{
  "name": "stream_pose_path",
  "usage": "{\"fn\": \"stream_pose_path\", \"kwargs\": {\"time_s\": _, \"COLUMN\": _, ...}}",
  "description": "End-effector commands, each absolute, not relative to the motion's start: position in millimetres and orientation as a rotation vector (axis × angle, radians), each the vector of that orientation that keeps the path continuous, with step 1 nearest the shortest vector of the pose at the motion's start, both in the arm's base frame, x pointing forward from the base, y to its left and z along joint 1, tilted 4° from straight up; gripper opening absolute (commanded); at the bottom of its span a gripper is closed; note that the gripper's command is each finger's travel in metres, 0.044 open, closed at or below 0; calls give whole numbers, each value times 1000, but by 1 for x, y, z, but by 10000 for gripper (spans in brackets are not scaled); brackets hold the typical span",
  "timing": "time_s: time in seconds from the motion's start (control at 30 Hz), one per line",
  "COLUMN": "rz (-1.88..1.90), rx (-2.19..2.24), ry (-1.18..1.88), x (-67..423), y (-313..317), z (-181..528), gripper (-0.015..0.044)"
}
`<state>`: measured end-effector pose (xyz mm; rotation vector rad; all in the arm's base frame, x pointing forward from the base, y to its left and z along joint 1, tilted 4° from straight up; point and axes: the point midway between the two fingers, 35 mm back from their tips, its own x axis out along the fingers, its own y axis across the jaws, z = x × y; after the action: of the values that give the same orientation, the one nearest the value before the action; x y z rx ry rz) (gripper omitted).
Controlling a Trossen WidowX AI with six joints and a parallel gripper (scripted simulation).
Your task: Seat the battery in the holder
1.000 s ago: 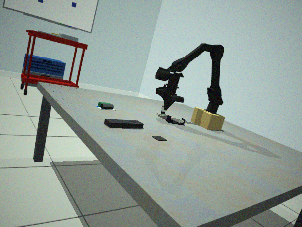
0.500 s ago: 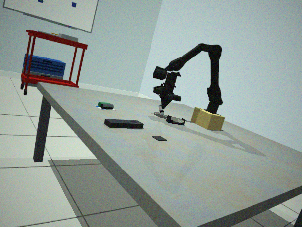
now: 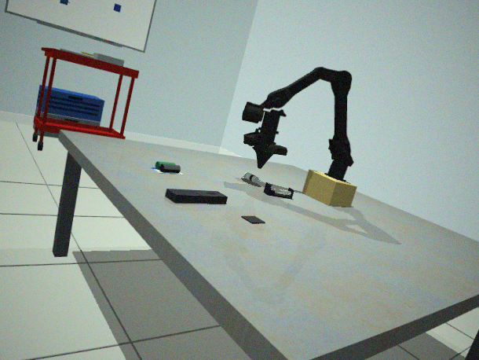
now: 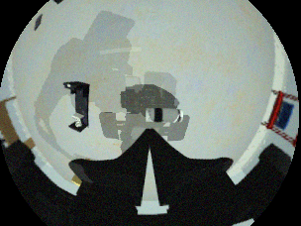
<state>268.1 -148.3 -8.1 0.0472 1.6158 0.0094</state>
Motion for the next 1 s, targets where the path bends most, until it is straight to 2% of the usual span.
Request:
{"fn": "stream_pose_path", "kwargs": {"time_s": 0.0, "rz": 2, "rx": 33, "ry": 1596, "x": 274, "y": -153, "z": 29, "gripper": 0}}
{"fn": "stream_pose_path", "kwargs": {"time_s": 0.13, "rz": 2, "rx": 31, "ry": 1598, "x": 272, "y": -153, "z": 54, "gripper": 0}}
{"fn": "stream_pose_path", "kwargs": {"time_s": 0.5, "rz": -2, "rx": 35, "ry": 1589, "x": 274, "y": -152, "z": 53, "gripper": 0}}
{"fn": "stream_pose_path", "kwargs": {"time_s": 0.6, "rz": -114, "rx": 146, "ry": 1588, "x": 274, "y": -155, "z": 47, "gripper": 79}}
{"fn": "stream_pose_path", "kwargs": {"time_s": 0.8, "rz": -586, "rx": 604, "ry": 1517, "x": 273, "y": -163, "z": 22, "gripper": 236}}
{"fn": "stream_pose_path", "kwargs": {"time_s": 0.97, "rz": -975, "rx": 977, "ry": 1376, "x": 271, "y": -169, "z": 2, "gripper": 242}}
